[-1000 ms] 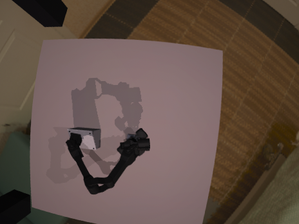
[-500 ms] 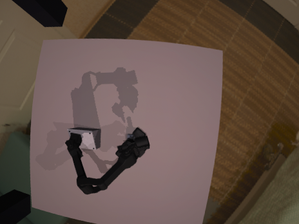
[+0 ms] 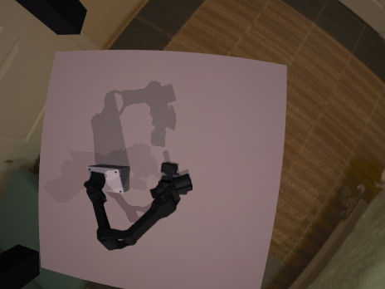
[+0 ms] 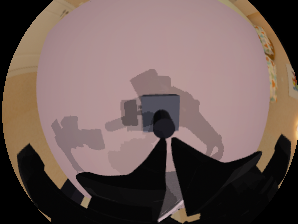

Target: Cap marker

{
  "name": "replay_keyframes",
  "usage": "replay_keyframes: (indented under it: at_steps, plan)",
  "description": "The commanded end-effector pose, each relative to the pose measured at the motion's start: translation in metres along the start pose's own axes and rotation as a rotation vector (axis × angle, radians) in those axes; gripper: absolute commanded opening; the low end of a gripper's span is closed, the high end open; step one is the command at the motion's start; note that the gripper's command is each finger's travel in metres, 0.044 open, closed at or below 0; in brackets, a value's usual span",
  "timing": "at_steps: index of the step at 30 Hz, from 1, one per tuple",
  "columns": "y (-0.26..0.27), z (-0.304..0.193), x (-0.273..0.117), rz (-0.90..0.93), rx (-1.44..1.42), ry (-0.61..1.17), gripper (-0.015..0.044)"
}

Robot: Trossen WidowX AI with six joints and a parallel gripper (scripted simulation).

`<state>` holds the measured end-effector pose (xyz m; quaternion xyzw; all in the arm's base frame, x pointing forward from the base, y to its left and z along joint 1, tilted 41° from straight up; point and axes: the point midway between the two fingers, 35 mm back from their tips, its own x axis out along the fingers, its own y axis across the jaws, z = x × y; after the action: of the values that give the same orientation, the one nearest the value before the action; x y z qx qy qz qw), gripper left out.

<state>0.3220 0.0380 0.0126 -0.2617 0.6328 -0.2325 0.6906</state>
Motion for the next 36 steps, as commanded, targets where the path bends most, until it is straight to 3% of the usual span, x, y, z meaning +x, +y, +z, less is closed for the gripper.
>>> replay_keyframes:
  at_steps: [1, 36]
  plan:
    - [0.000, 0.000, -0.001, 0.004, -0.020, 0.002, 0.0000]
    - [0.000, 0.000, 0.038, 0.003, -0.019, 0.002, 0.0000]
